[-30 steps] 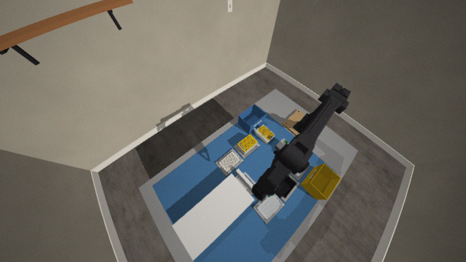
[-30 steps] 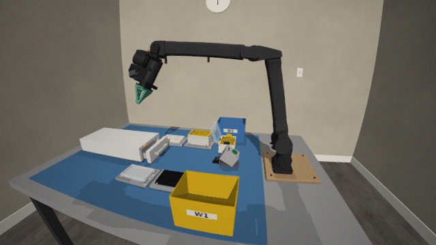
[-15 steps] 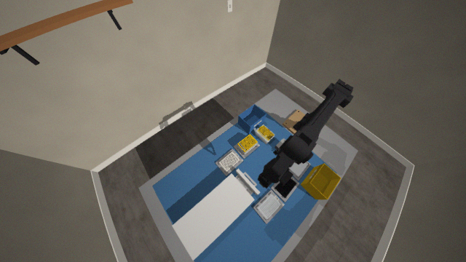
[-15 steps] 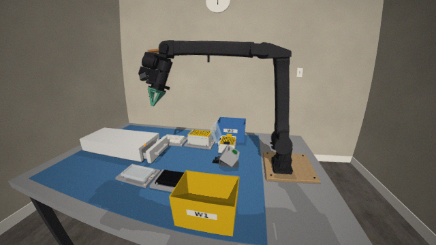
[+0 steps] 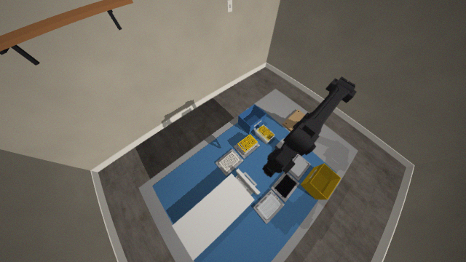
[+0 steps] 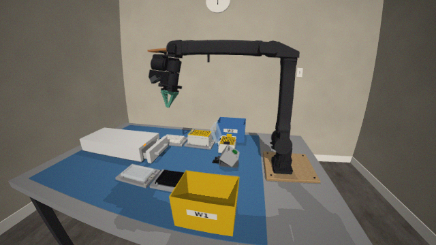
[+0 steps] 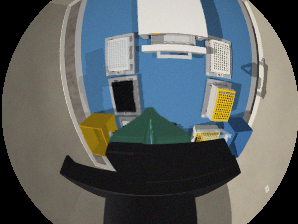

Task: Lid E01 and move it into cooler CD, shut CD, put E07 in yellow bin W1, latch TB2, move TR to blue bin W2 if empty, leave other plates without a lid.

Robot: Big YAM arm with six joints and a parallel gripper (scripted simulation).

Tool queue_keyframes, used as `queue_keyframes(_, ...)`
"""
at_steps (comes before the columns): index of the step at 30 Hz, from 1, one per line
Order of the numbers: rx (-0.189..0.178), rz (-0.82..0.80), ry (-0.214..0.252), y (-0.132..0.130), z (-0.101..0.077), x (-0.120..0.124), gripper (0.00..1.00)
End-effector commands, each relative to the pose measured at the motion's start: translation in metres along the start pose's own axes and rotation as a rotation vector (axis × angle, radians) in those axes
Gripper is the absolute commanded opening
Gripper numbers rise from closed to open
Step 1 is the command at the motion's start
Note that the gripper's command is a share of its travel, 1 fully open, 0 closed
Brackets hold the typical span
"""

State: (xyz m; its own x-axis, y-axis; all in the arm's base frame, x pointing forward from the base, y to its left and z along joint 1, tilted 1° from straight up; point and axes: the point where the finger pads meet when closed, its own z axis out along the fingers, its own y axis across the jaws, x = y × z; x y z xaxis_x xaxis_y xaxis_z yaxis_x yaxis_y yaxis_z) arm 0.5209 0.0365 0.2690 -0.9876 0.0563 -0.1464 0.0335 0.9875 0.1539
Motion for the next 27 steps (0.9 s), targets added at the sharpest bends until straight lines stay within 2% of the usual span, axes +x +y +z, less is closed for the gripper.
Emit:
queue_keyframes(1, 0.010, -0.024, -0.006, -0.006, -0.016, 0.016, 0.00)
queue_keyframes(4, 0.010, -0.020, -0.006, -0.010, -0.016, 0.021, 0.00)
queue_keyframes(5, 0.008, -0.024, -0.031, -0.011, -0.016, 0.019, 0.00)
queue_keyframes(6, 0.007, -0.024, -0.031, -0.013, -0.016, 0.023, 0.00)
queue_keyframes(7, 0.033, -0.030, 0.019, -0.013, -0.015, 0.035, 0.00)
queue_keyframes(8, 0.054, -0.050, 0.047, -0.007, -0.009, 0.027, 0.00)
queue_keyframes(9, 0.072, -0.053, 0.063, -0.009, -0.009, 0.031, 0.00)
queue_keyframes(10, 0.072, -0.053, 0.064, -0.011, -0.014, 0.049, 0.00)
queue_keyframes(12, 0.075, -0.030, 0.062, -0.026, -0.015, 0.057, 0.00)
queue_keyframes(14, 0.073, -0.033, 0.037, -0.029, -0.014, 0.060, 0.00)
queue_keyframes(16, 0.073, -0.033, 0.038, -0.033, -0.013, 0.069, 0.00)
queue_keyframes(17, 0.097, -0.035, 0.088, -0.035, -0.014, 0.079, 0.00)
queue_keyframes(18, 0.114, -0.068, 0.063, -0.023, -0.029, 0.065, 0.00)
queue_keyframes(19, 0.133, -0.069, 0.109, -0.026, -0.017, 0.066, 0.00)
queue_keyframes(21, 0.133, -0.069, 0.109, -0.026, -0.017, 0.066, 0.00)
queue_keyframes(22, 0.134, -0.064, 0.135, -0.031, -0.012, 0.091, 0.00)
queue_keyframes(23, 0.135, -0.045, 0.128, -0.041, -0.013, 0.093, 0.00)
queue_keyframes(25, 0.135, -0.046, 0.109, -0.044, -0.012, 0.096, 0.00)
queue_keyframes(27, 0.135, -0.046, 0.109, -0.047, -0.012, 0.103, 0.00)
